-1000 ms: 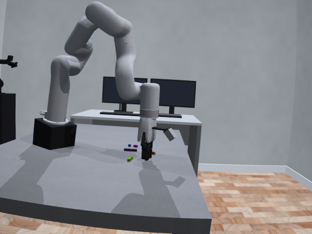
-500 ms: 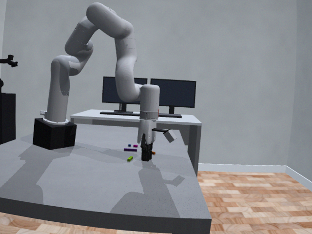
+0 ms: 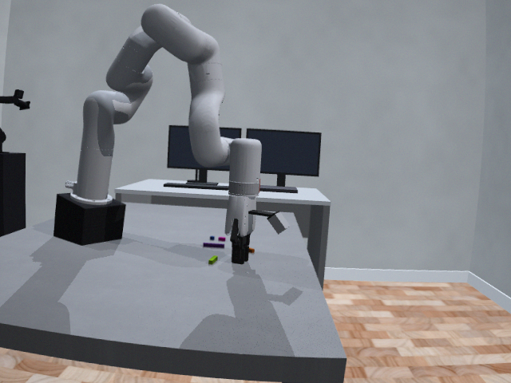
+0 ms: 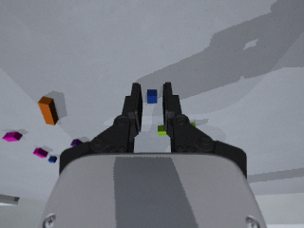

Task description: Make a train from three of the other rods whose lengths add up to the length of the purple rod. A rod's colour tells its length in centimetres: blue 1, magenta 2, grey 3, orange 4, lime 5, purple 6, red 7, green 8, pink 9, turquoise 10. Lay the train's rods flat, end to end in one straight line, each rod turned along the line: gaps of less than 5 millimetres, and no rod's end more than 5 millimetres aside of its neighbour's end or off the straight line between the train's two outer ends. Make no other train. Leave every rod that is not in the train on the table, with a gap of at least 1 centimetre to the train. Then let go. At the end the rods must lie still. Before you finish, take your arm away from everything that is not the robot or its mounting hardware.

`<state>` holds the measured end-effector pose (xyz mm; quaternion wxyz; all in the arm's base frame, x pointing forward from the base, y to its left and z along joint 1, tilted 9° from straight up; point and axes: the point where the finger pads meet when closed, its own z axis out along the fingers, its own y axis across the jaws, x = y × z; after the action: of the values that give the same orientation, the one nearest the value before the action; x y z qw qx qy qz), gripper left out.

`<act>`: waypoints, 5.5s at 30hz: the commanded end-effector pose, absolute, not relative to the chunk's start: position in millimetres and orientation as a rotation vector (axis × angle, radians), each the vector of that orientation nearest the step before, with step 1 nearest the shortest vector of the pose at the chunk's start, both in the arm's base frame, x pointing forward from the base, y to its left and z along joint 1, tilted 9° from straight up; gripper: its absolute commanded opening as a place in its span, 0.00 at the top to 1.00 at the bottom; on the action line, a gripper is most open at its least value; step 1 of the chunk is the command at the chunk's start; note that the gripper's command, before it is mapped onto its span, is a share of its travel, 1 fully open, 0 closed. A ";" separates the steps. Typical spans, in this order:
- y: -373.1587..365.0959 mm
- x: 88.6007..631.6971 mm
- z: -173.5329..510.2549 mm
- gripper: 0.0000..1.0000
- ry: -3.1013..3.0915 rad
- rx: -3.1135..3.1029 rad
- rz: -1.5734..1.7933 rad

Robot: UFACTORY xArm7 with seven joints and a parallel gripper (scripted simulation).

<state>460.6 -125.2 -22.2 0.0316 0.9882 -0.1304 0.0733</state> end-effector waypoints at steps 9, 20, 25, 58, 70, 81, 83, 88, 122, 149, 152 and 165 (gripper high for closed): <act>-125.4 462.0 -20.8 0.76 -0.401 3.043 0.232; -125.4 462.0 -20.8 0.96 -0.401 3.043 0.232; -125.4 462.0 -20.8 0.96 -0.401 3.043 0.232; -124.1 459.8 -5.0 0.96 -0.401 3.043 0.232; -118.4 449.9 63.9 0.96 -0.401 3.043 0.232; -117.2 448.0 77.9 0.96 -0.401 3.043 0.232; -117.2 448.0 77.9 0.96 -0.401 3.043 0.232; -110.6 444.2 77.5 0.96 -0.447 3.042 0.234; -19.5 328.6 52.8 0.96 -1.528 2.729 0.256; -22.0 332.7 23.8 0.96 -1.528 2.729 0.256; -22.2 333.0 22.2 0.96 -1.528 2.729 0.256; -23.8 336.0 0.8 0.96 -1.528 2.729 0.256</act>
<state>333.5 -23.0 7.4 -0.0002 0.8701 -0.4868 0.0771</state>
